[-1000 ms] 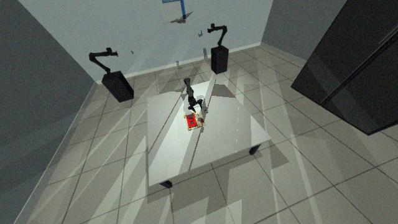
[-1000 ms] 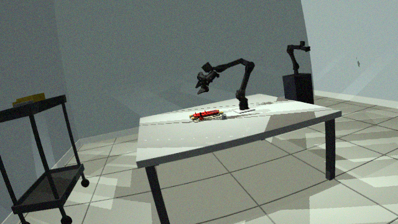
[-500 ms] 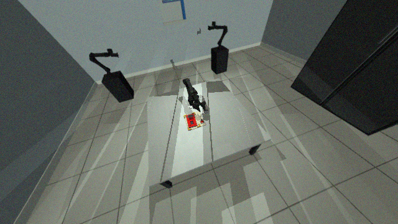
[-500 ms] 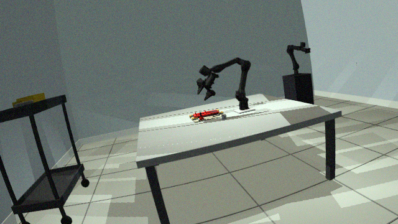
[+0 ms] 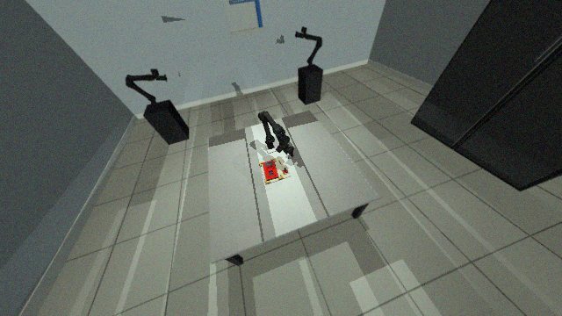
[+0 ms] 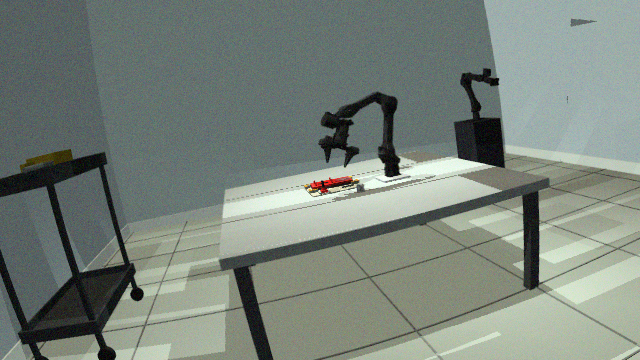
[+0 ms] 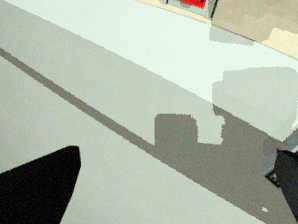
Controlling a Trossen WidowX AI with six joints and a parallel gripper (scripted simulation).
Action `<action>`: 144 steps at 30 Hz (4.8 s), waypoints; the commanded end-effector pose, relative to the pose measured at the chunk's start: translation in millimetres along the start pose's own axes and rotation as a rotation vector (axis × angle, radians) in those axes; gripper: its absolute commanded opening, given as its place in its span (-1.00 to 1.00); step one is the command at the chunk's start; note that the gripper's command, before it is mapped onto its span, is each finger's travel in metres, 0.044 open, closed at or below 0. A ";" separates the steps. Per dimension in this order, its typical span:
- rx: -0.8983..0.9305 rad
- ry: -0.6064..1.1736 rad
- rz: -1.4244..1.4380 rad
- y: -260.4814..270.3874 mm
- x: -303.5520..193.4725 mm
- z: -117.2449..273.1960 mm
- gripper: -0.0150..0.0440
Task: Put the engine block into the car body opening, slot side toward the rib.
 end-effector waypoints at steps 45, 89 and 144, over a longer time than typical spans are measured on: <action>-0.452 -0.140 -0.539 -38.8 -74.3 -68.7 1.00; -0.452 -0.140 -0.540 -37.6 -75.4 -75.3 -0.49; -0.453 -0.091 -0.289 17.1 -38.2 4.4 -0.49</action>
Point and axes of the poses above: the point midway between the two fingers, 35 mm back from their tips, its own z axis back along the fingers, its own y axis across the jaws, x = y × z, the point moved 8 cm from there along z, back along the fingers, and after that the axes turned 12 degrees about z, right-handed, at the moved point
